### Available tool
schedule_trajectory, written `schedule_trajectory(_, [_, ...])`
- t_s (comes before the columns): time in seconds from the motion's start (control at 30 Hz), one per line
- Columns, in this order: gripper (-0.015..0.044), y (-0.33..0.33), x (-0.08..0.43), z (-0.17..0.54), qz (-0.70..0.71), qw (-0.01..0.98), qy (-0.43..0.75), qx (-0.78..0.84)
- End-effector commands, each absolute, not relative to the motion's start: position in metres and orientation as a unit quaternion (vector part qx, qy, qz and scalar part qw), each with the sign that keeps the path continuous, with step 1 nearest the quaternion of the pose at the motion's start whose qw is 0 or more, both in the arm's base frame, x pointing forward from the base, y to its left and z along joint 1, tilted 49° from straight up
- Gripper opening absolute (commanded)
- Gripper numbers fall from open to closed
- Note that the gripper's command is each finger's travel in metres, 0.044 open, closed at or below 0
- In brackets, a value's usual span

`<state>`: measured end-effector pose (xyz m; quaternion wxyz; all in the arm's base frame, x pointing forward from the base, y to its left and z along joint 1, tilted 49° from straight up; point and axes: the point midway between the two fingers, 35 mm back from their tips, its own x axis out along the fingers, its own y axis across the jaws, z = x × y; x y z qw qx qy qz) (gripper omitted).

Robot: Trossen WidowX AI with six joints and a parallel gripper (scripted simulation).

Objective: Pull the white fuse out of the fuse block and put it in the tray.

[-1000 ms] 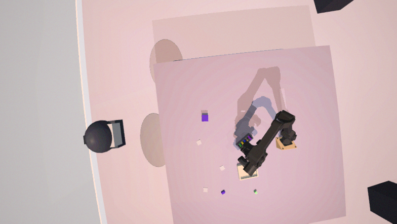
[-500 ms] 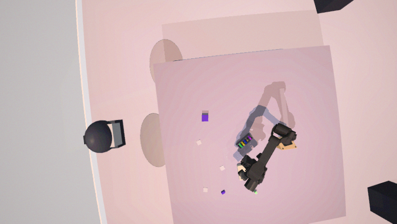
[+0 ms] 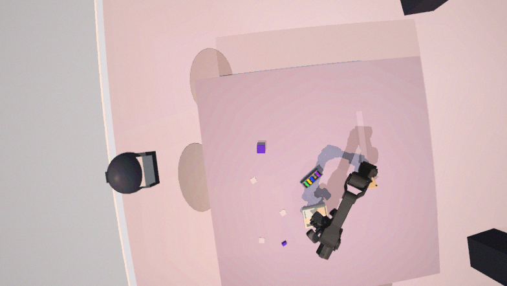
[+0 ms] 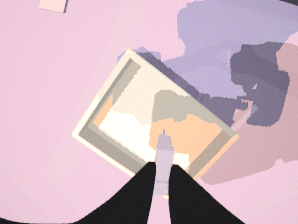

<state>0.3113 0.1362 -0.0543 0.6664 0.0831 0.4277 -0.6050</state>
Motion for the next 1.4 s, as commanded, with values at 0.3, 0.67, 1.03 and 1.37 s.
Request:
schedule_trajectory(0.3, [0.0000, 0.135, 0.312, -0.068, -0.607, 0.665, 0.426, 0.089])
schedule_trajectory(0.67, [0.0000, 0.122, 0.310, -0.080, -0.607, 0.665, 0.426, 0.089])
schedule_trajectory(1.03, [0.0000, 0.112, 0.308, -0.089, -0.607, 0.665, 0.426, 0.089])
schedule_trajectory(1.37, [0.0236, 0.114, 0.309, -0.087, -0.608, 0.664, 0.425, 0.094])
